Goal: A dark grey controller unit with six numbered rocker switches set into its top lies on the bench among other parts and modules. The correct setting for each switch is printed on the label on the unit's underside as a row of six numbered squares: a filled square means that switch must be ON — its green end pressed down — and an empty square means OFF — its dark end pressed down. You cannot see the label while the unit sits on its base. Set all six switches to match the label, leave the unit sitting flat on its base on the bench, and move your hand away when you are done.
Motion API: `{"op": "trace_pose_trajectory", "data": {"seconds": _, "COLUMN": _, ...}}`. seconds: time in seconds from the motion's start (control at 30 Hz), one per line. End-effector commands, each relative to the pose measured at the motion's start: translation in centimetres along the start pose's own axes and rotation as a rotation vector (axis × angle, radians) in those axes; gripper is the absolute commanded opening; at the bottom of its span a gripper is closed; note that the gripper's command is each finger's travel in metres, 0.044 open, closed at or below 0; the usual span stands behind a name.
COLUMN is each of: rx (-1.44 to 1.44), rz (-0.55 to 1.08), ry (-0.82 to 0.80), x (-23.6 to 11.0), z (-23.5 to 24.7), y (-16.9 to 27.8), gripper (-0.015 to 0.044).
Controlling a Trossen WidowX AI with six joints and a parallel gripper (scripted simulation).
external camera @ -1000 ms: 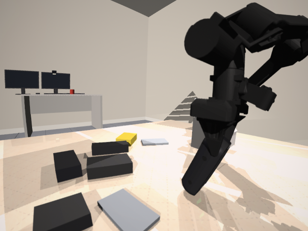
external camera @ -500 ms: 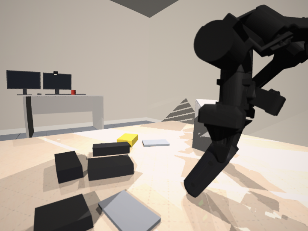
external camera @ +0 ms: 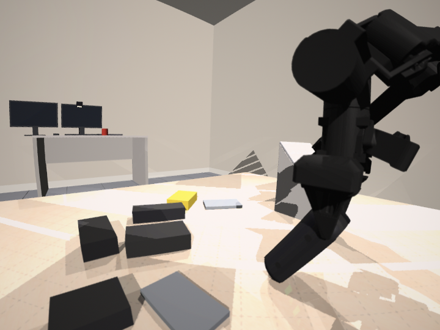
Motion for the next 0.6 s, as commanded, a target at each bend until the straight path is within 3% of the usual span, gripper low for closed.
{"op": "trace_pose_trajectory", "data": {"seconds": 0.0, "rx": 0.003, "rz": 0.002, "ry": -0.005, "x": 0.3, "z": 0.1, "y": -0.3, "gripper": 0.0338}}
{"op": "trace_pose_trajectory", "data": {"seconds": 0.57, "rx": 0.002, "rz": 0.001, "ry": -0.004, "x": 1.1, "z": 0.1, "y": -1.4, "gripper": 0.0338}}
Point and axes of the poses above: the point midway between the two fingers, 35 mm back from their tips, its own x axis out along the fingers, its own z axis across the jaws, y = z × x, the point moved 7 cm from there along -x, back along the fingers, and after that the axes turned 1 degree about -x, right-handed, at the moved point
